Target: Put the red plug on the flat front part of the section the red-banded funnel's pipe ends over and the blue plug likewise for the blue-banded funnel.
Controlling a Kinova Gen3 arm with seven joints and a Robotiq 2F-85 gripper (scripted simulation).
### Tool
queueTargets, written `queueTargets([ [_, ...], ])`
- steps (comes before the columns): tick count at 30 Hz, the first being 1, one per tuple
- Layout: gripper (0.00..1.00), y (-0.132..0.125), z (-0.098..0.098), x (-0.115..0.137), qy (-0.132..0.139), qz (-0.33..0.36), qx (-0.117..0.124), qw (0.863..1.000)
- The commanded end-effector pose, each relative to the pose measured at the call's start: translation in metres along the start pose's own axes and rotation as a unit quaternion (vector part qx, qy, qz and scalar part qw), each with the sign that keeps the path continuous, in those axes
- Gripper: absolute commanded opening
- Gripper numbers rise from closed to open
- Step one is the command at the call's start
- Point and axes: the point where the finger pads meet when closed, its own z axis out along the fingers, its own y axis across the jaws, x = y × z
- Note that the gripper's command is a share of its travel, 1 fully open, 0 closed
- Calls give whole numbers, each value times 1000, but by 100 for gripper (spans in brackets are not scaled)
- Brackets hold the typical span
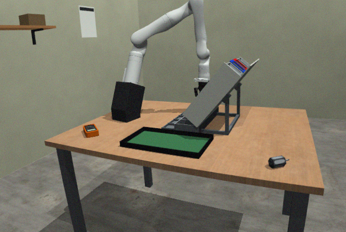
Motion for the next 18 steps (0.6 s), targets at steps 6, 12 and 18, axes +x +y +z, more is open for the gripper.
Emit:
queueTargets([
  [6, 70, -1, 30, -1, -1, -1, 1, 1000],
  [12, 70, -1, 30, -1, -1, -1, 1, 1000],
  [18, 70, -1, 30, -1, -1, -1, 1, 1000],
])
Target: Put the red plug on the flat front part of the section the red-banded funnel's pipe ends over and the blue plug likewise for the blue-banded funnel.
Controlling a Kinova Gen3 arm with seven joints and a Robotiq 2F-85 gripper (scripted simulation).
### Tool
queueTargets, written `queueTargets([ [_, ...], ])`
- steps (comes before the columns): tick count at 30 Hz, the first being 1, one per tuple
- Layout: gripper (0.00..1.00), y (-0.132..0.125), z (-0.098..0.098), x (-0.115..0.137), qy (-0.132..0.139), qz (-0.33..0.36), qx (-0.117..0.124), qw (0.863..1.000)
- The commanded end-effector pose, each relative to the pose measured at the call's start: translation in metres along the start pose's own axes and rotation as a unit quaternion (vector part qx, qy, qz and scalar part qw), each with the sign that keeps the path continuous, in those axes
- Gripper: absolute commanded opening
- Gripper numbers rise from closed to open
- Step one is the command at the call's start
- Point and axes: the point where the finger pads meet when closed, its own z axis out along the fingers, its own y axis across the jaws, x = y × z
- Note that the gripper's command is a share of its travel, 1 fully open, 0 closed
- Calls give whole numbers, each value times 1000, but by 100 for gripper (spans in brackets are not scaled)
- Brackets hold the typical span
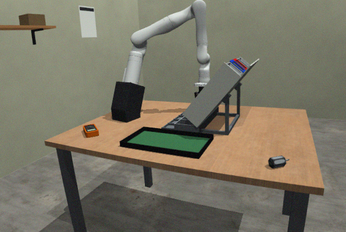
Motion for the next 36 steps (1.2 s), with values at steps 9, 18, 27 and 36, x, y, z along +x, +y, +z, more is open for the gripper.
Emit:
queueTargets([
  [9, 0, -1, -1, 0, 0, 0, 1, 1000],
  [18, 0, -1, -1, 0, 0, 0, 1, 1000],
  [27, 0, -1, -2, 0, 0, 0, 1, 1000],
  [36, 0, -1, -2, 0, 0, 0, 1, 1000],
])
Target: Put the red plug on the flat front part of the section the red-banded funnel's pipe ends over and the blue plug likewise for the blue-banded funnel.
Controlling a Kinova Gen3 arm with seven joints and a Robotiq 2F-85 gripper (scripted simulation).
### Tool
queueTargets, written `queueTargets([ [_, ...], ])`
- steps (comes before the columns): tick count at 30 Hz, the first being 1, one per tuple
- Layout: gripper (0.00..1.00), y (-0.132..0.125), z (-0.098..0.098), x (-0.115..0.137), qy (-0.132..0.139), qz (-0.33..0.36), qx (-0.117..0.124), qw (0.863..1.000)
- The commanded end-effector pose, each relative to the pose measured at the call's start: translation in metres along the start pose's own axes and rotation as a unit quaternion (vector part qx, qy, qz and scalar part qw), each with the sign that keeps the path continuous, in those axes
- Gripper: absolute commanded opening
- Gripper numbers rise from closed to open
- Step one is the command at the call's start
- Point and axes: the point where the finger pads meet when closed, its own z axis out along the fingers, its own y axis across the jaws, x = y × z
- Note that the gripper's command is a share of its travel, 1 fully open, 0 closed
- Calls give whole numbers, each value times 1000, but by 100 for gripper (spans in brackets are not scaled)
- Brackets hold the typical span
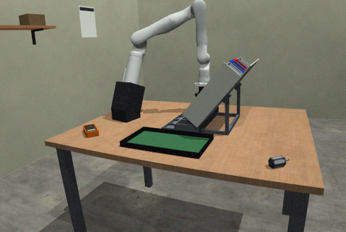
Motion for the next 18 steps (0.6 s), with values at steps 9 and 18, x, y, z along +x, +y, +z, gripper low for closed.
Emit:
queueTargets([
  [9, 0, 0, -116, 0, 0, 0, -1, 1000],
  [18, 0, 0, -116, 0, 0, 0, -1, 1000],
])
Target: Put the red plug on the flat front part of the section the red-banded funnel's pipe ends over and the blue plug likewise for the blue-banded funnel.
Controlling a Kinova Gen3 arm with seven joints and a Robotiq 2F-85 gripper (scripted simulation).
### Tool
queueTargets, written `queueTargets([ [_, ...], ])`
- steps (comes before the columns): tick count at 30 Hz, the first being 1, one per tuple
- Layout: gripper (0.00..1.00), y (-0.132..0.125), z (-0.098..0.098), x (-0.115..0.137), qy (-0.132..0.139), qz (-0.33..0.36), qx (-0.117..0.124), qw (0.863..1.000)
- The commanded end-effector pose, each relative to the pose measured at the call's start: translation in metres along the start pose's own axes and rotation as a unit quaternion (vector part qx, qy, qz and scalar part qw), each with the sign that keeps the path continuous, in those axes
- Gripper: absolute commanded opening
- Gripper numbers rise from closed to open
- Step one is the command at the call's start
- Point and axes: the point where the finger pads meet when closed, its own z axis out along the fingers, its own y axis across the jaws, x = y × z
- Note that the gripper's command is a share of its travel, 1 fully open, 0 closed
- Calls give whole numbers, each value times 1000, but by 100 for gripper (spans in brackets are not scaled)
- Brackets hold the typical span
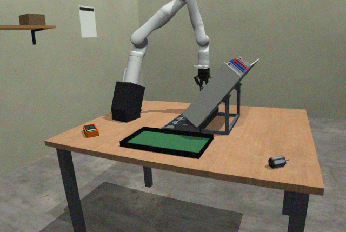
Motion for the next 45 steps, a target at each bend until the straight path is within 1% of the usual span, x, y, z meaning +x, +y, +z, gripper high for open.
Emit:
queueTargets([
  [1, 0, -3, -4, -1, 0, 0, 3, 1000],
  [17, 0, -3, -4, -1, 0, 0, 3, 1000],
  [18, 0, -3, -4, -1, -1, 139, 3, 990],
  [20, 0, -3, -4, -1, -1, 149, 3, 989],
  [21, 0, -3, -4, -1, -2, 168, 3, 986],
  [24, 0, -3, -4, -1, -1, 247, 3, 969],
  [34, 0, -3, -4, -1, -1, 247, 3, 969],
  [35, 0, -3, -4, 0, -3, 381, 3, 925],
  [36, 0, -3, -4, 0, -3, 382, 3, 924],
  [37, 0, -3, -4, 0, -3, 391, 3, 920],
  [38, 0, -3, -4, 0, -3, 408, 3, 913],
  [40, 0, -3, -4, 0, -4, 462, 2, 887],
  [41, 0, -3, -4, 0, -3, 478, 3, 878],
  [45, 0, -3, -4, 0, -3, 478, 3, 878],
])
